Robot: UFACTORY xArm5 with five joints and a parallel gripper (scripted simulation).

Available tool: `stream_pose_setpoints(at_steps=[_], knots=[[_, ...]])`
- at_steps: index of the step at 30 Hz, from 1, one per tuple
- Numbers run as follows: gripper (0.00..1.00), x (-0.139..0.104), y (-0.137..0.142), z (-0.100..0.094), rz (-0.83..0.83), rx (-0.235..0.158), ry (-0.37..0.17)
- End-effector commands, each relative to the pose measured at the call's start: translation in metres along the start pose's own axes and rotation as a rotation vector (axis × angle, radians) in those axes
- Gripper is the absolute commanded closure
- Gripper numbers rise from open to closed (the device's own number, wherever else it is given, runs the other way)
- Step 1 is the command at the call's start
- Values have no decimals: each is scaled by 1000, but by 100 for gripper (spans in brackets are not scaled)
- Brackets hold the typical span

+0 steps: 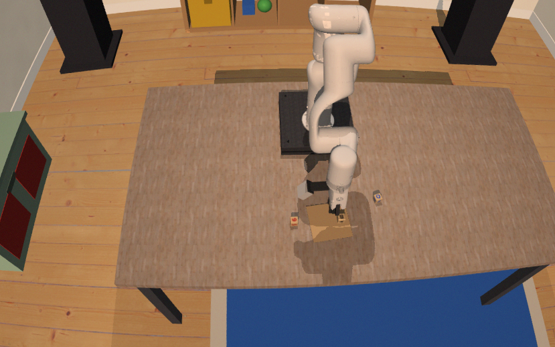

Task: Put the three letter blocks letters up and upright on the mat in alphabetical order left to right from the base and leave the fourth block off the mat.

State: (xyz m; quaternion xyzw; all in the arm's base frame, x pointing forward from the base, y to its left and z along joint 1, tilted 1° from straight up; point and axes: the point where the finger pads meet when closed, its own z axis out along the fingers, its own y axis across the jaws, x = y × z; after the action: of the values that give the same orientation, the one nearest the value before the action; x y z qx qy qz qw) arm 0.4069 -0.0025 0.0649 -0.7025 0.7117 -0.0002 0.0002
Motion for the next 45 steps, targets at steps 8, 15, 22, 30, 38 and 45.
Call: stream_pose_setpoints(at_steps=[8,15,22,30,38,45], knots=[[79,1,-3,41,-2,5,0],[79,2,-3,68,-2,5,0],[79,3,-4,81,-2,5,0],[79,3,-4,83,-2,5,0],[79,3,-4,83,-2,5,0],[79,3,-4,83,-2,5,0]])
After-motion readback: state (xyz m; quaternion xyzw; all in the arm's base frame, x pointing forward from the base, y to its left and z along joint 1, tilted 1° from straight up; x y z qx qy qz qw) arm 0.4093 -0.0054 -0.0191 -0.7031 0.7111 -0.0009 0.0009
